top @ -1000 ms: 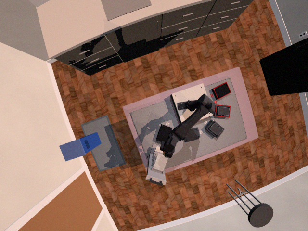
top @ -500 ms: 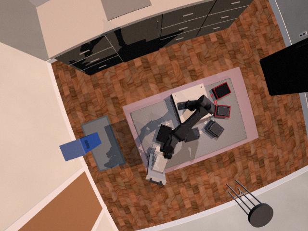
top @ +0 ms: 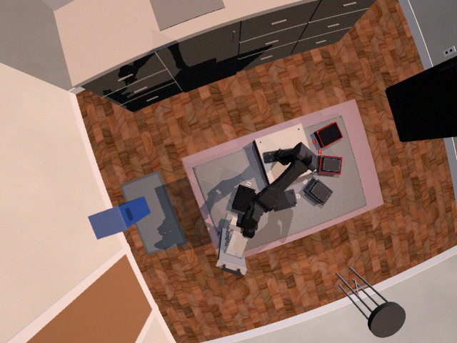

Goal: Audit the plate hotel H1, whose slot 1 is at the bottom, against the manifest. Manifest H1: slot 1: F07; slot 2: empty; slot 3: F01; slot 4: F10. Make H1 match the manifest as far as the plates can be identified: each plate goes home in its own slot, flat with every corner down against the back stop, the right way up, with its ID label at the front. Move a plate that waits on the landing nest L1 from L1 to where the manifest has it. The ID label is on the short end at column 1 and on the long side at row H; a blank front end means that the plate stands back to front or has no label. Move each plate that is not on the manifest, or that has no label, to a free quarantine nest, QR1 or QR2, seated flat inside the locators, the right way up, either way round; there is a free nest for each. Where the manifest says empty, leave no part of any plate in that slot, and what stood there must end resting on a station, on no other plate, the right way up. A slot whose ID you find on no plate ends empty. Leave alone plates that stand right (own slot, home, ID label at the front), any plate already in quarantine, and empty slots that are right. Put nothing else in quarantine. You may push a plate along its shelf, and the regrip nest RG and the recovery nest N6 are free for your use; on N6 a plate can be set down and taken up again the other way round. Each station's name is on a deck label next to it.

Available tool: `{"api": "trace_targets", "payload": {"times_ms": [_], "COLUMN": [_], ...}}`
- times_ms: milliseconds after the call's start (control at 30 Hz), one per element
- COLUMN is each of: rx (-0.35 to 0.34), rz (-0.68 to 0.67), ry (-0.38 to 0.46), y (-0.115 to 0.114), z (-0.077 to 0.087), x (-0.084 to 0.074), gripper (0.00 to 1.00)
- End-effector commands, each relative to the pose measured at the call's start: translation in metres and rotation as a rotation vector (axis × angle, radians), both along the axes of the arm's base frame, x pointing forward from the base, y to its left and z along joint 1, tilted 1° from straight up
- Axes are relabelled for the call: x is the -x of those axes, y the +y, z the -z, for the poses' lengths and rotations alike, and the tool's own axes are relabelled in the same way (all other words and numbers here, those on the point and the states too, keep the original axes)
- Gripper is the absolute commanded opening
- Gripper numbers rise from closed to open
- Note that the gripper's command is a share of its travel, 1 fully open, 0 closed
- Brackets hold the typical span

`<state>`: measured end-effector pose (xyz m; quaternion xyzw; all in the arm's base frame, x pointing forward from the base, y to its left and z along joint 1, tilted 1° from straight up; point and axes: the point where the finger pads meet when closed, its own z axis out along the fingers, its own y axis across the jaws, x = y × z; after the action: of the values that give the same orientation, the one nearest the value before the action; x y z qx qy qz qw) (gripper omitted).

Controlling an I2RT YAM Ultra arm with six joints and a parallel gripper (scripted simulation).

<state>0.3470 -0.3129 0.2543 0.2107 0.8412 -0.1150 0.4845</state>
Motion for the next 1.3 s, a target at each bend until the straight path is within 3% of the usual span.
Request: {"api": "trace_targets", "payload": {"times_ms": [0,1267], "rx": [0.009,0.010], "rz": [0.001,0.001], "ry": [-0.012,-0.013], "y": [-0.001,-0.008], "z": [-0.006,-0.006], "x": [-0.002,-0.014], "gripper": [0.00,0.00]}}
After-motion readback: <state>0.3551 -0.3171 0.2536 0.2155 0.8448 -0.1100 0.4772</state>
